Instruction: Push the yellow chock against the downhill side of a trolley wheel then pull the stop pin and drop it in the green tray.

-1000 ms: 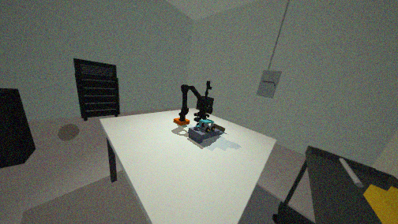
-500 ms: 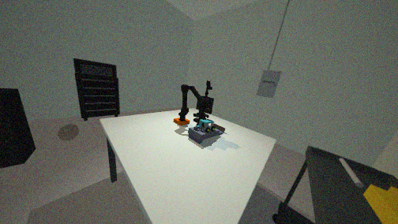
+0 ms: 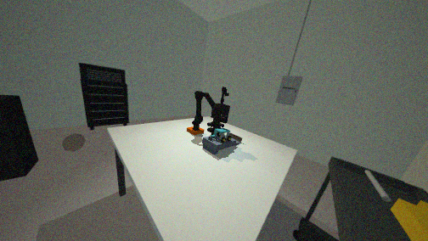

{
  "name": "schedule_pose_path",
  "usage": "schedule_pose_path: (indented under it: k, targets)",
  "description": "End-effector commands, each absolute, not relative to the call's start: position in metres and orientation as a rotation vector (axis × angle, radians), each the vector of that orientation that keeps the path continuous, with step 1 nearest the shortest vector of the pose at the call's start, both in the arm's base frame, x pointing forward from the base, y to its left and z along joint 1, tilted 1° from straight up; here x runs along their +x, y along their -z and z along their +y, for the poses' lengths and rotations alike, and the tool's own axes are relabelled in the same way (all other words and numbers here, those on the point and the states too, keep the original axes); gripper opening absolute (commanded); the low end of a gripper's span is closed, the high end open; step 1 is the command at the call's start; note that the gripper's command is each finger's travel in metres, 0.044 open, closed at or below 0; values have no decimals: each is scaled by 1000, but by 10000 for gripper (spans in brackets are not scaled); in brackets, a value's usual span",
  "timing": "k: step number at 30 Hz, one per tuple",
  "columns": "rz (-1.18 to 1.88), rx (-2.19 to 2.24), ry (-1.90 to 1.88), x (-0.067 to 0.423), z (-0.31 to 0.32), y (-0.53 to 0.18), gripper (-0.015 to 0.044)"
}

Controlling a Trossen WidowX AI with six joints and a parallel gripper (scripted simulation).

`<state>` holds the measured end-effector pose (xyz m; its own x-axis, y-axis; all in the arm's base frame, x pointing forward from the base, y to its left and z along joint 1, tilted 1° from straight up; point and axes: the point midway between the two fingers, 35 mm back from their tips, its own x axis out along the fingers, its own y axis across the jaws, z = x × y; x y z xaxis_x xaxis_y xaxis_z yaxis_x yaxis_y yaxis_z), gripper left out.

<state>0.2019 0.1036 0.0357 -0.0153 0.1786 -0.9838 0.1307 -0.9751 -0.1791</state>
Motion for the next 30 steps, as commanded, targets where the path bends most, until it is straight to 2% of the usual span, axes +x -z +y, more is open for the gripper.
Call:
schedule_pose_path:
  k: [1,24,30]
  targets:
    - [-350,-2177,-2191,201,102,-33,190]
    - [-349,-2177,-2191,200,94,-25,190]
    - [-342,-2181,-2187,202,95,-27,340]
